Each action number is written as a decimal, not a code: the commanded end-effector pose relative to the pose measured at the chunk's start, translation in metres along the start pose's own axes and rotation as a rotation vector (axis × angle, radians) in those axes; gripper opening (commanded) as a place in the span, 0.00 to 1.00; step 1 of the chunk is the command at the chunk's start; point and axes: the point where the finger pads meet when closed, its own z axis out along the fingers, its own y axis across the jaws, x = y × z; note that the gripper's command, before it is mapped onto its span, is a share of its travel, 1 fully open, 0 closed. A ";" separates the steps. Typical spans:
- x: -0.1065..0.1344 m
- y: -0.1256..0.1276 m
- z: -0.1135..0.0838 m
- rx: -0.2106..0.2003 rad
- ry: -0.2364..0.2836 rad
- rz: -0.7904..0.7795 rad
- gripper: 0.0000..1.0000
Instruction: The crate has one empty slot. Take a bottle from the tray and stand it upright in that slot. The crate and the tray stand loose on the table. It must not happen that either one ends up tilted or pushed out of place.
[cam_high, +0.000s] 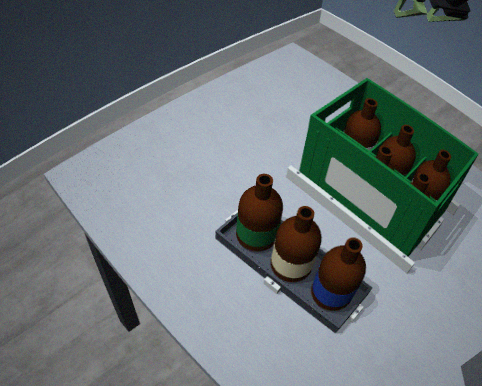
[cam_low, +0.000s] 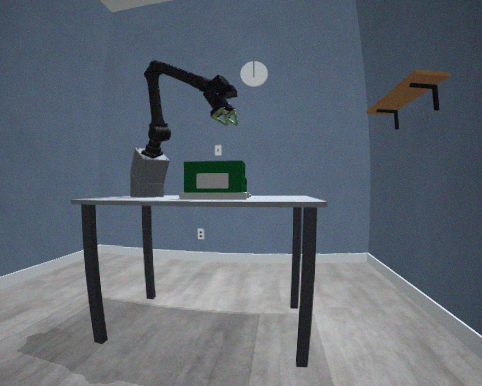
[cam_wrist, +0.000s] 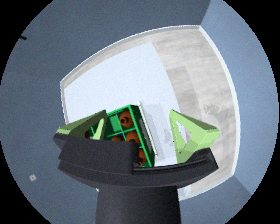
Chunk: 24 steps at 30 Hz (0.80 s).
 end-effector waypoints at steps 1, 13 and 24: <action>-0.005 0.000 -0.003 0.001 -0.011 -0.002 1.00; -0.005 0.000 -0.003 0.001 -0.011 -0.002 1.00; 0.066 0.022 0.026 0.067 0.235 0.188 1.00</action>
